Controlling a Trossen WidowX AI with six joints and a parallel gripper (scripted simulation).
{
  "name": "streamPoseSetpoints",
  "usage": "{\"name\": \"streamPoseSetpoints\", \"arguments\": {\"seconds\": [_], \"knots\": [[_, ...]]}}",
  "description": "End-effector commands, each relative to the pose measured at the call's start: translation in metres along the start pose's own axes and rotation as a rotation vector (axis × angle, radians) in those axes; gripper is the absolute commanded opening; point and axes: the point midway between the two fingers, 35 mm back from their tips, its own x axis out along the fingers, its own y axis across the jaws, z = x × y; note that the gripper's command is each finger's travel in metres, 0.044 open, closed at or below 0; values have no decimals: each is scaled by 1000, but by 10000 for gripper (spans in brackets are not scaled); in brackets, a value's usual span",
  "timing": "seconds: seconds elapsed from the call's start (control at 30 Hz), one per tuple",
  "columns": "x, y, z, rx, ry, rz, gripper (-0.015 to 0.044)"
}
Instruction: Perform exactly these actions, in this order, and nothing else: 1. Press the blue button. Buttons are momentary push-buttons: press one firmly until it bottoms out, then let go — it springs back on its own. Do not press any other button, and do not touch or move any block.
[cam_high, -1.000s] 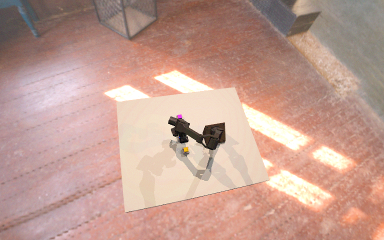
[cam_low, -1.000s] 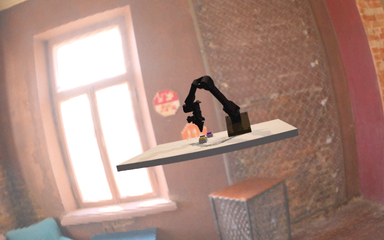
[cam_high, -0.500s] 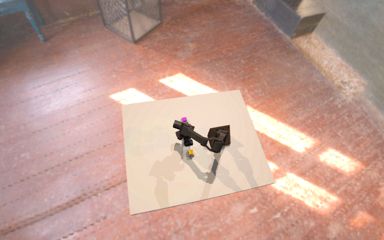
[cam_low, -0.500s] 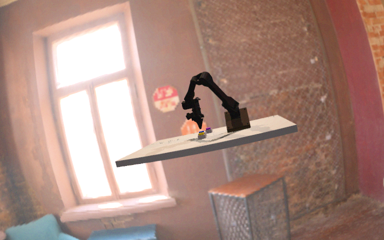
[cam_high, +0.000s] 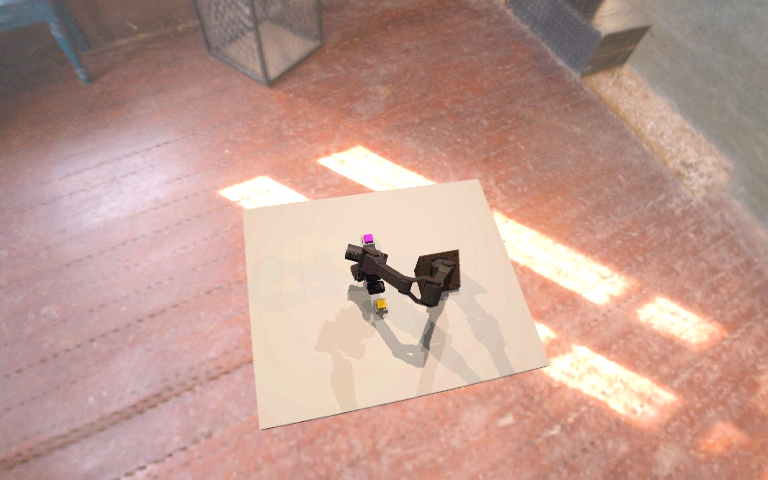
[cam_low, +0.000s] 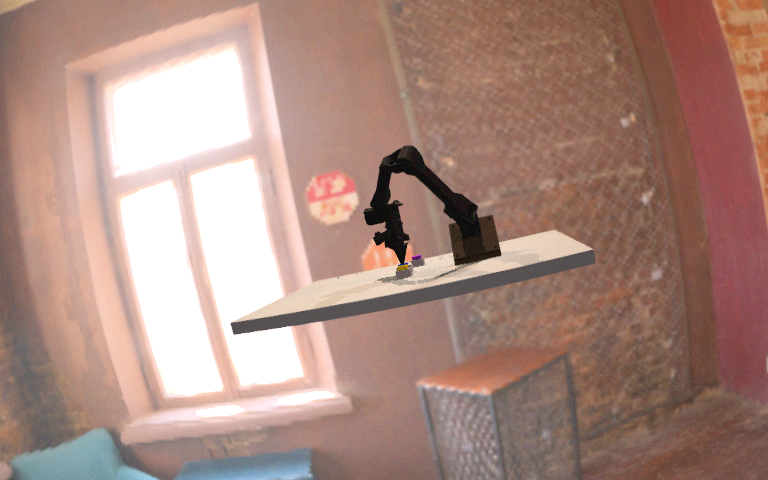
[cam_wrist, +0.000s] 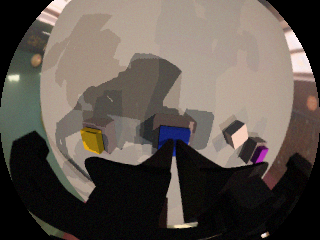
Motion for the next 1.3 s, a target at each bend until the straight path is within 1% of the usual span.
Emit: {"name": "streamPoseSetpoints", "arguments": {"seconds": [0.0,0.57,0.63,0.7,0.83,0.9,1.07,1.27], "knots": [[4,0,-1,8,3,7,20],[4,0,-1,8,3,7,20],[-7,0,0,4,1,3,20],[-27,0,-1,7,3,5,20],[-30,0,-1,8,4,5,20],[-34,11,3,9,4,2,72],[-60,95,14,11,2,-9,204],[-84,185,-6,10,2,3,361]]}}
